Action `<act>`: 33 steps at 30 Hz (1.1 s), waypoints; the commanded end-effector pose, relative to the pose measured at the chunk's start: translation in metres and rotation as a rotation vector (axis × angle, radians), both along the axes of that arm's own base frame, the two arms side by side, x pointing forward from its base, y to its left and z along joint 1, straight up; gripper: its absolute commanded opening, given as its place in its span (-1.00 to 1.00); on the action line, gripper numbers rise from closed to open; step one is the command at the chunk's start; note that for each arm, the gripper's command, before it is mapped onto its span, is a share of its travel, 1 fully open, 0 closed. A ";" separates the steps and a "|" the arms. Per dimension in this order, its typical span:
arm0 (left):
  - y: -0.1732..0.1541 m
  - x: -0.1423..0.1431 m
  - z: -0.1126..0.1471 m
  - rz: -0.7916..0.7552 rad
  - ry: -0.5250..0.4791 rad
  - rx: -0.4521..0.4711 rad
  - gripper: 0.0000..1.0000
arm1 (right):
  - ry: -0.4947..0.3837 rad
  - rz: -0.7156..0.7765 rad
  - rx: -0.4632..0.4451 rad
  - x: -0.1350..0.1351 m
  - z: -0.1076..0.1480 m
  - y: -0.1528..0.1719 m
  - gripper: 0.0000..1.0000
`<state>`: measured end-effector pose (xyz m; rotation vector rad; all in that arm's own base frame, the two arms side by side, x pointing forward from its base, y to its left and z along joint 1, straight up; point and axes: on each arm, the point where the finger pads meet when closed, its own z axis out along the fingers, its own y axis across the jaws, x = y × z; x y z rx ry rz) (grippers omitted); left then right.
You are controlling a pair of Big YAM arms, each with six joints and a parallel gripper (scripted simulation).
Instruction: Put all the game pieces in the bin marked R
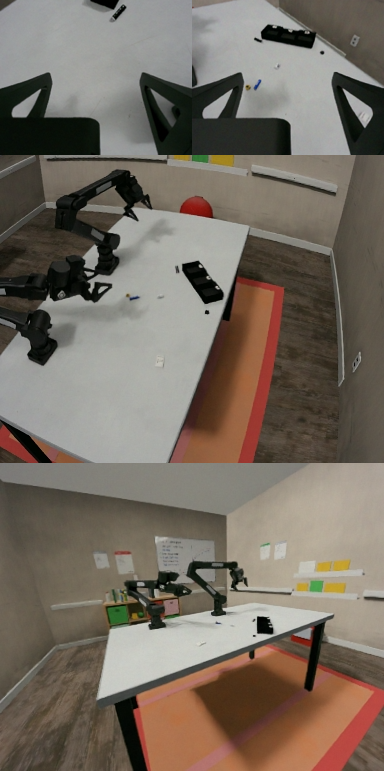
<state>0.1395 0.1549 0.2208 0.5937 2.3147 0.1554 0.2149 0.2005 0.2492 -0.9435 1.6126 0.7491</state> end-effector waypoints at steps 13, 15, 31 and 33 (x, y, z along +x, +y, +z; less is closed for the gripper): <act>0.001 0.000 0.002 0.000 -0.001 0.006 1.00 | -0.052 -0.005 0.022 0.005 0.046 0.001 1.00; 0.001 0.000 0.002 0.000 -0.001 0.006 1.00 | -0.050 -0.007 0.021 0.005 0.048 0.001 1.00; 0.001 0.000 0.002 0.000 -0.001 0.006 1.00 | -0.019 -0.049 0.005 0.014 0.072 -0.001 1.00; 0.001 0.000 0.002 0.000 -0.001 0.006 1.00 | -0.011 -0.059 0.001 0.016 0.077 -0.002 1.00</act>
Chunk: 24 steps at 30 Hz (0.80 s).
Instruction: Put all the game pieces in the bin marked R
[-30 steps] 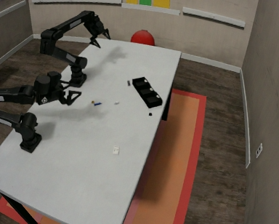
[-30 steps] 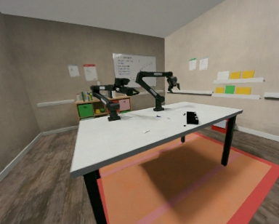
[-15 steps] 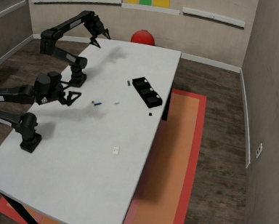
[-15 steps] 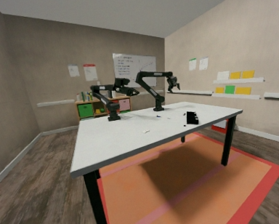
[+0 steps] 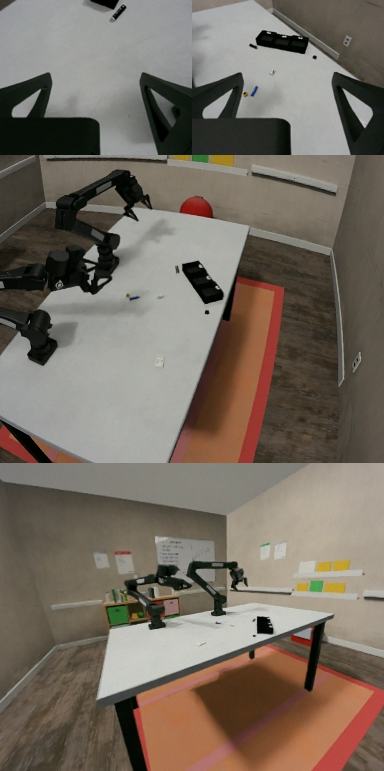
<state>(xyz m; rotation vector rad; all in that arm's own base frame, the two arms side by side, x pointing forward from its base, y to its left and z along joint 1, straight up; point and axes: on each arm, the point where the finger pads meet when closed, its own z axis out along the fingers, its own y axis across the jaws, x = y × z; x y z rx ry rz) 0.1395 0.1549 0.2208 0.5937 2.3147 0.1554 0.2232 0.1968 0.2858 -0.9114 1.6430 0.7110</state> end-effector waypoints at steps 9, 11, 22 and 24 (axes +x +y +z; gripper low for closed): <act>0.001 0.000 0.002 0.000 -0.001 0.006 1.00 | 0.011 -0.054 -0.001 0.015 0.064 -0.002 1.00; 0.001 0.000 0.002 0.000 -0.001 0.006 1.00 | 0.021 -0.068 -0.007 0.017 0.071 -0.003 1.00; 0.001 0.000 0.002 0.000 -0.001 0.006 1.00 | 0.070 -0.139 -0.036 0.026 0.110 -0.011 1.00; 0.001 0.000 0.002 0.000 -0.001 0.006 1.00 | 0.082 -0.157 -0.044 0.028 0.119 -0.013 1.00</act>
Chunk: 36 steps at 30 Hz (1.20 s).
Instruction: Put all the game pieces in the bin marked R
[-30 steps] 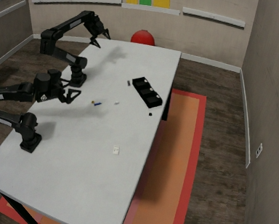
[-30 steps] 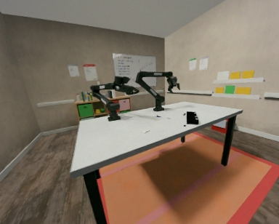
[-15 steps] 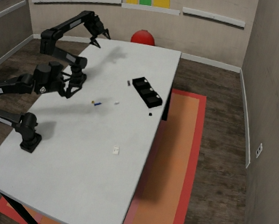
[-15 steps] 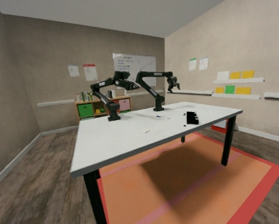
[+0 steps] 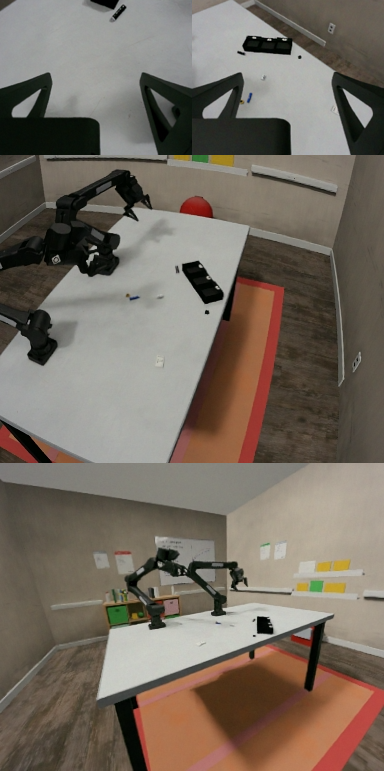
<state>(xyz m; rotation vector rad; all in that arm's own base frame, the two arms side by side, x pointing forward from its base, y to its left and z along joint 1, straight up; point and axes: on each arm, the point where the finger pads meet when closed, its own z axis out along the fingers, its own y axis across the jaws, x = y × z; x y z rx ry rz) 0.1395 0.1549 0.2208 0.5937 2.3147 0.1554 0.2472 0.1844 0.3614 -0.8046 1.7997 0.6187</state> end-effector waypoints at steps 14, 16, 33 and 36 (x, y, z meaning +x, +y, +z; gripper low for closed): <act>0.001 0.000 0.002 0.000 -0.001 0.006 1.00 | 0.062 -0.129 -0.039 0.010 0.100 -0.017 1.00; 0.001 0.000 0.002 0.000 -0.001 0.006 1.00 | 0.074 -0.149 -0.049 0.010 0.110 -0.020 1.00; 0.001 0.000 0.002 0.000 -0.001 0.006 1.00 | 0.156 -0.287 -0.122 0.004 0.173 -0.048 1.00; 0.001 0.000 0.002 0.000 -0.001 0.006 1.00 | 0.169 -0.312 -0.137 0.001 0.183 -0.053 1.00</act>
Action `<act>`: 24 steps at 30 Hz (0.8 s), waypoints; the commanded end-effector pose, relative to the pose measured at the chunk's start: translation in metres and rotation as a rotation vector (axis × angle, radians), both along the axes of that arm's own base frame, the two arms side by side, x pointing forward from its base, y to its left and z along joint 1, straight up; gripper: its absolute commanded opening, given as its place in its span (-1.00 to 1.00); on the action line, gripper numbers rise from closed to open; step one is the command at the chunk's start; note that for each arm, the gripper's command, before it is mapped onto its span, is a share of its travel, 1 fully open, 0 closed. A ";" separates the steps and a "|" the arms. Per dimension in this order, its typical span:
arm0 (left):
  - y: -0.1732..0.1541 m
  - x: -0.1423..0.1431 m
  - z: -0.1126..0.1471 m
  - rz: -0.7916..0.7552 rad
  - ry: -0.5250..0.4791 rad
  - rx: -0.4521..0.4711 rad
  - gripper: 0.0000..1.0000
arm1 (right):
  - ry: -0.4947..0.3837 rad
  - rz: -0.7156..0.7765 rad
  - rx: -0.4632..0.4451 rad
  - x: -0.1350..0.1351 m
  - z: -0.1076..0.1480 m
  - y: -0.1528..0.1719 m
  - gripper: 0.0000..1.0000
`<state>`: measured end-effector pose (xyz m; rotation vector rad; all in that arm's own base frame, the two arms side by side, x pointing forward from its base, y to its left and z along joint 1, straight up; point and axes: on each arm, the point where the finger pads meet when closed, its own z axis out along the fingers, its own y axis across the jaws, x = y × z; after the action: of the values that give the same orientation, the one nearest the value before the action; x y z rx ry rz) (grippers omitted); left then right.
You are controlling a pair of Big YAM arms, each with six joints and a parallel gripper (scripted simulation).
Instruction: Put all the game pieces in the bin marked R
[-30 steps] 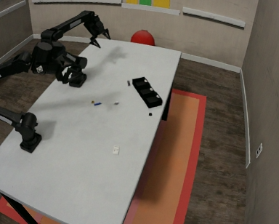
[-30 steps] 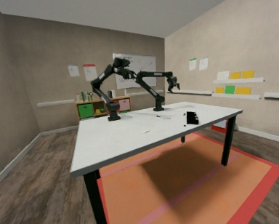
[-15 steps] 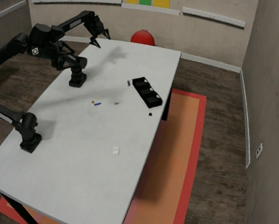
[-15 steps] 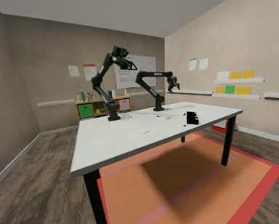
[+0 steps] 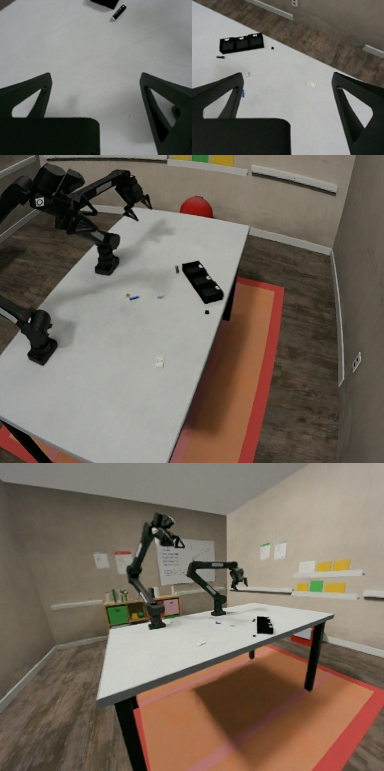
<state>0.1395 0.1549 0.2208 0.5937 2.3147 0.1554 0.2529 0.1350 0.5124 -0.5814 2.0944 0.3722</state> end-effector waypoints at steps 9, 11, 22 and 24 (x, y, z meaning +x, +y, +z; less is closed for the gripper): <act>0.001 0.000 0.002 0.000 -0.001 0.006 1.00 | 0.024 -0.075 -0.023 -0.011 0.055 -0.017 1.00; 0.001 0.000 0.002 0.000 -0.001 0.006 1.00 | 0.027 -0.082 -0.027 -0.012 0.058 -0.019 1.00; 0.001 0.000 0.002 0.000 -0.001 0.006 1.00 | 0.055 -0.136 -0.063 -0.021 0.078 -0.033 1.00; 0.001 0.000 0.002 0.000 -0.001 0.006 1.00 | 0.059 -0.143 -0.067 -0.022 0.081 -0.035 1.00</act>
<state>0.1395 0.1549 0.2208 0.5937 2.3147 0.1554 0.2359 0.1035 0.5723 -0.4826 2.2086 0.2384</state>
